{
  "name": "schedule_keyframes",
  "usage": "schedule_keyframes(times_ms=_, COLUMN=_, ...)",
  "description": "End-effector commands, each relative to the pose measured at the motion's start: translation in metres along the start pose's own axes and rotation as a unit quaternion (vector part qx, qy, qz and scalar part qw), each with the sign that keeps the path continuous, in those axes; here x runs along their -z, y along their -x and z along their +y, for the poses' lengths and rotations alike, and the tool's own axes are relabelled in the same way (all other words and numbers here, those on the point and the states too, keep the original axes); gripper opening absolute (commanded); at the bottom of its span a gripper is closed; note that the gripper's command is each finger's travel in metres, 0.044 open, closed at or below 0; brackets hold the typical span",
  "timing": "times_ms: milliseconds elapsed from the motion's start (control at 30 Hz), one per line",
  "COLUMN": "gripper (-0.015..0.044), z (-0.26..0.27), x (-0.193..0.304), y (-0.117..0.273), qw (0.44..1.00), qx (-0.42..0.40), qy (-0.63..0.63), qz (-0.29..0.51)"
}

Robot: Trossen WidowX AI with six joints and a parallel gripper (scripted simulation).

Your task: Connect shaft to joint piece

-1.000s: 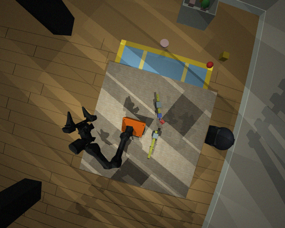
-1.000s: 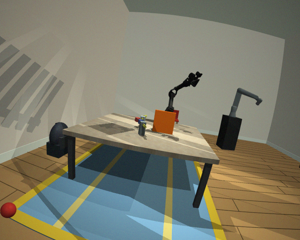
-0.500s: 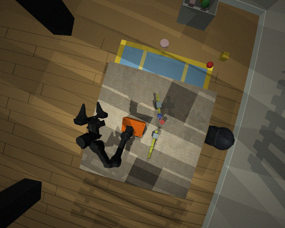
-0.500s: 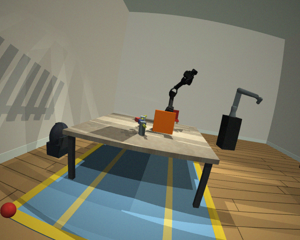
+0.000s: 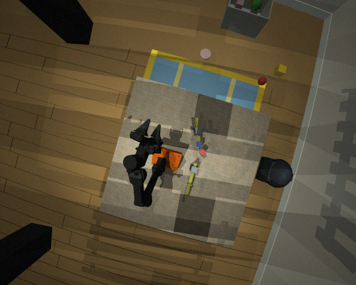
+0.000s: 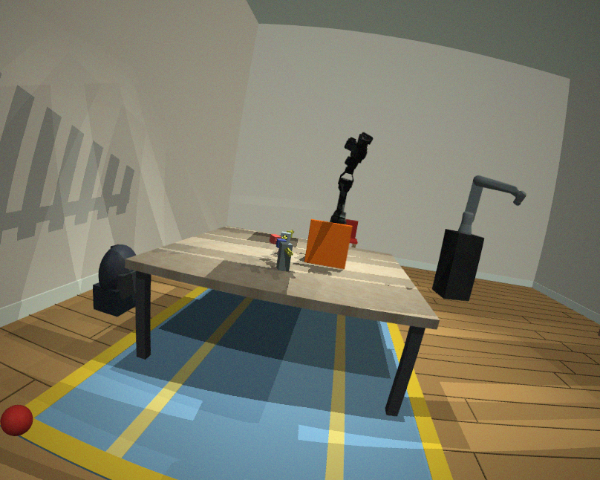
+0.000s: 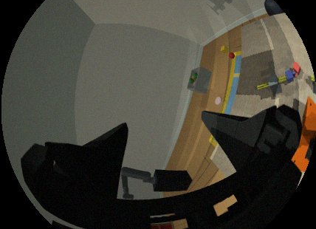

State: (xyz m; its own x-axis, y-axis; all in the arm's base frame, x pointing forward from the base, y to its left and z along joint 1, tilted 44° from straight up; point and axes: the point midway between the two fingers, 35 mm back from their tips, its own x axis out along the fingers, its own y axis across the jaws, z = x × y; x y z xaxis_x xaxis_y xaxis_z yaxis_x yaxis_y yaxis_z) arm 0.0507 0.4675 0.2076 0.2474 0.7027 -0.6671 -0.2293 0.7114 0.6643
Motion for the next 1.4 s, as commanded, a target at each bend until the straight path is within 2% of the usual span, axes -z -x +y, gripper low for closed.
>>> schedule_keyframes(times_ms=0, gripper=0.044, z=-0.027, x=-0.029, y=-0.019, qw=0.998, qx=0.053, qy=-0.003, qz=-0.023)
schedule_keyframes(times_ms=367, gripper=0.044, z=-0.112, x=-0.11, y=-0.049, qw=0.978, qx=0.197, qy=0.002, qz=-0.064)
schedule_keyframes(times_ms=667, gripper=0.044, z=-0.201, x=-0.173, y=-0.053, qw=0.939, qx=0.335, qy=0.013, qz=-0.079)
schedule_keyframes(times_ms=1033, gripper=0.044, z=-0.316, x=-0.228, y=-0.03, qw=0.865, qx=0.499, qy=-0.017, qz=-0.04)
schedule_keyframes(times_ms=1367, gripper=0.044, z=-0.414, x=-0.253, y=0.01, qw=0.79, qx=0.61, qy=-0.058, qz=0.029)
